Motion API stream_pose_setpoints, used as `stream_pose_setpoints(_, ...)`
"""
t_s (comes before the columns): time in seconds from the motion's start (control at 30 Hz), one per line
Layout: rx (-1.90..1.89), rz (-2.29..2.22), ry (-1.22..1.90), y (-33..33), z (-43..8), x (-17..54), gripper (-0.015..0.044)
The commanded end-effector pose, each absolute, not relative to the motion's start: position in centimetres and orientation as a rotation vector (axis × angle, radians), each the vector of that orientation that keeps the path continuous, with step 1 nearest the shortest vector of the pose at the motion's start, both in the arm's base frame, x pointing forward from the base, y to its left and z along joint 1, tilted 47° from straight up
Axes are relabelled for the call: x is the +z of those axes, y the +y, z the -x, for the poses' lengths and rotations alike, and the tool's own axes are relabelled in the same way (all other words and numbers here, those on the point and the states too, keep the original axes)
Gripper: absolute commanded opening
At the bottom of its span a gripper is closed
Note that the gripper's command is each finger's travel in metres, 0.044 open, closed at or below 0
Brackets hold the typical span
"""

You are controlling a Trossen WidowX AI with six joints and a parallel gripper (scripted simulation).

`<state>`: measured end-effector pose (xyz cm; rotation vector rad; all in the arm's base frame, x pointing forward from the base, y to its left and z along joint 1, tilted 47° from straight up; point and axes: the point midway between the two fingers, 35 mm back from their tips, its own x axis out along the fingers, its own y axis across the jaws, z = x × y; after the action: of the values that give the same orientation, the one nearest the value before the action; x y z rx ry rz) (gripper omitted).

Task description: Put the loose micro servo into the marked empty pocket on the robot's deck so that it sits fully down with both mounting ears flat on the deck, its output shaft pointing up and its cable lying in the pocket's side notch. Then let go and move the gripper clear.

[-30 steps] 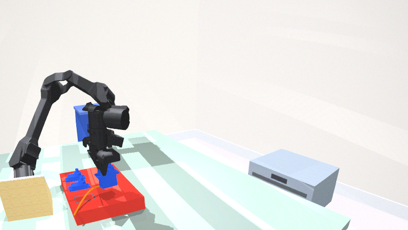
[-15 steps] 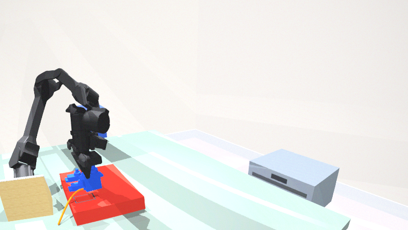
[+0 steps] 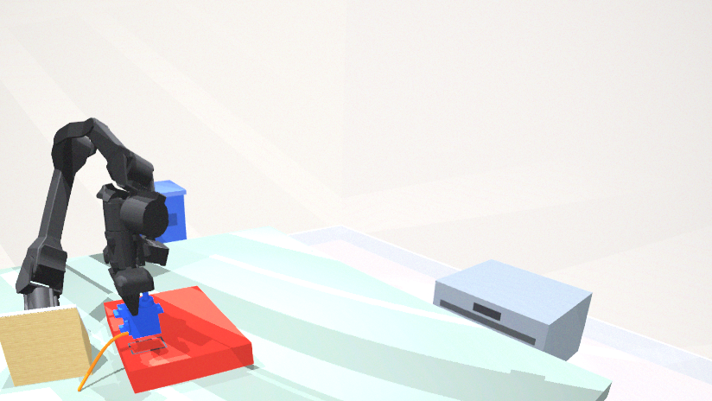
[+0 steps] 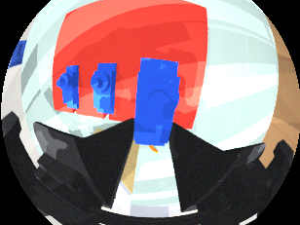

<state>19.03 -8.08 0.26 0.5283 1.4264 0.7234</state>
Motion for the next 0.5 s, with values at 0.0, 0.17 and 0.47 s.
stream_pose_setpoints(0.0, 0.716, -0.532, 1.431, -7.88, -18.94, -0.03, 0.0000)
stream_pose_setpoints(0.17, 0.716, -0.532, 1.430, -7.33, -18.93, -0.62, 0.0000)
stream_pose_setpoints(0.47, 0.716, -0.532, 1.430, -6.95, -18.91, -1.01, 0.0000)
